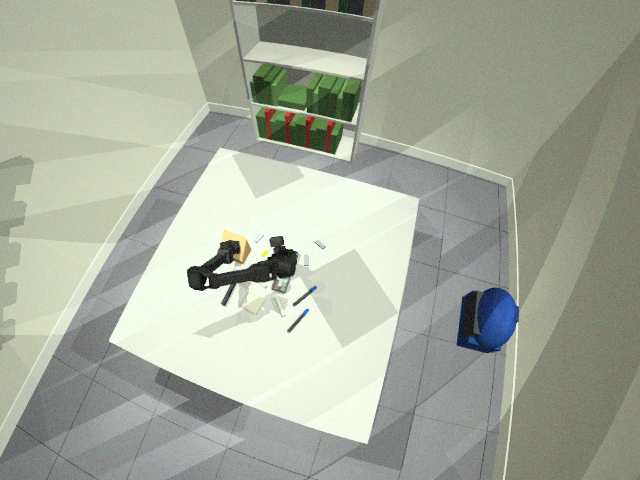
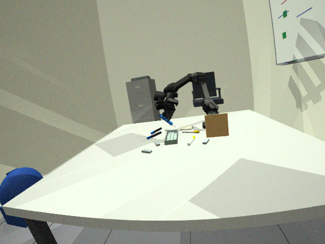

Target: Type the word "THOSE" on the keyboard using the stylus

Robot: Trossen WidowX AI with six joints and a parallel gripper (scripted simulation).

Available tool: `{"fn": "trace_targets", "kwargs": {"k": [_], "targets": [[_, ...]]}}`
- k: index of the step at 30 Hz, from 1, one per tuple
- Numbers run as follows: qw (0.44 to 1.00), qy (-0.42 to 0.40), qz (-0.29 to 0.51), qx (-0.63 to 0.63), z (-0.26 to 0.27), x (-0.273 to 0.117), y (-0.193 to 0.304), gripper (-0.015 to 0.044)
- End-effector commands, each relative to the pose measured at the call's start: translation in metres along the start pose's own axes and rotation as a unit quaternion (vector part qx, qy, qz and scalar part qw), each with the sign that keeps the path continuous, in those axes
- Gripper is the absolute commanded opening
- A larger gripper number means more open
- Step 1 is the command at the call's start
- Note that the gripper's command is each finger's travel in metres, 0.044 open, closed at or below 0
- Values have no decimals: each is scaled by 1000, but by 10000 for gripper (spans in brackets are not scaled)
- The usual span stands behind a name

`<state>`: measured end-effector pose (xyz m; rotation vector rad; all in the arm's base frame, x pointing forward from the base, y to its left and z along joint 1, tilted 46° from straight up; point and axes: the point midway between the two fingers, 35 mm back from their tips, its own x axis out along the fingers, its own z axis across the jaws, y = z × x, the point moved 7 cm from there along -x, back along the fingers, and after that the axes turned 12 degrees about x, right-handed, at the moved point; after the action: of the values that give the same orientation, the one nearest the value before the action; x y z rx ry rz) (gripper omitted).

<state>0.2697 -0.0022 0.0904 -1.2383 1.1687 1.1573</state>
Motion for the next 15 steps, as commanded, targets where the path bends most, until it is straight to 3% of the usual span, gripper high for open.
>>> {"fn": "trace_targets", "kwargs": {"k": [1,15], "targets": [[999,-3,-29,-22,-8,-8,6,0],[986,23,-138,-94,-35,-35,26,0]]}}
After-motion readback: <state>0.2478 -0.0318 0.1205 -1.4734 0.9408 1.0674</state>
